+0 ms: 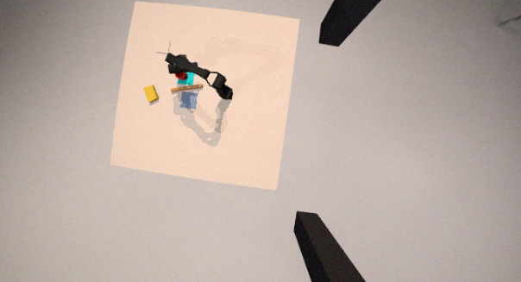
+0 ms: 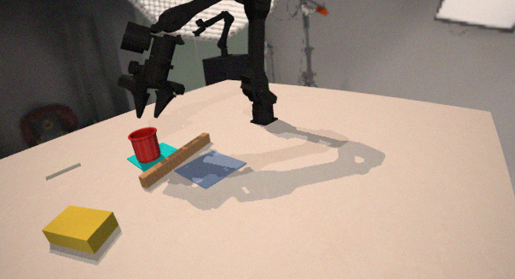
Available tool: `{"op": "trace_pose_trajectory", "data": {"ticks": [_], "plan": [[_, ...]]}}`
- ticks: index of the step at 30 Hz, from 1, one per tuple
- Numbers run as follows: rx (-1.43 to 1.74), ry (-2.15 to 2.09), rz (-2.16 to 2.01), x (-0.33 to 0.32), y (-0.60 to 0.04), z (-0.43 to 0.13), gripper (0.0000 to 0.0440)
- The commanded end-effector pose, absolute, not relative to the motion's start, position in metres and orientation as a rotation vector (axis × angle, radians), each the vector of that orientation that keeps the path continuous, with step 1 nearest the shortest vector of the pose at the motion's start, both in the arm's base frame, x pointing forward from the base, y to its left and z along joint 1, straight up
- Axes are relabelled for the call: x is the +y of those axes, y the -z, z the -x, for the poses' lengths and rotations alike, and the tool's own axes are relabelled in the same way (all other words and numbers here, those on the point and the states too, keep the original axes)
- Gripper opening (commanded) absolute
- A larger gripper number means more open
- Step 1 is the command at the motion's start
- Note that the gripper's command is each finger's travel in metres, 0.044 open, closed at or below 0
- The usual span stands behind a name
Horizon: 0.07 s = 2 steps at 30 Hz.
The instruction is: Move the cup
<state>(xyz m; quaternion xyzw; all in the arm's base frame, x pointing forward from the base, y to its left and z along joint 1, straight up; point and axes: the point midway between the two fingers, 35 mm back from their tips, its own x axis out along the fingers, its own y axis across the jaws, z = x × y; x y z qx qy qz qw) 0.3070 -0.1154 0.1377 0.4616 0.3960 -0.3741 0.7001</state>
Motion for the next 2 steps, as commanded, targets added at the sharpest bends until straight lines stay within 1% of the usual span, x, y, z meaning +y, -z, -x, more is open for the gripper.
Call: {"op": "trace_pose_trajectory", "data": {"ticks": [1, 2], "plan": [[0.844, 0.813, -1.03, -0.1195, -0.1554, -0.3078, 0.0334], [0.837, 0.813, -1.031, -0.1207, -0.1586, -0.3075, 0.0354]]}}
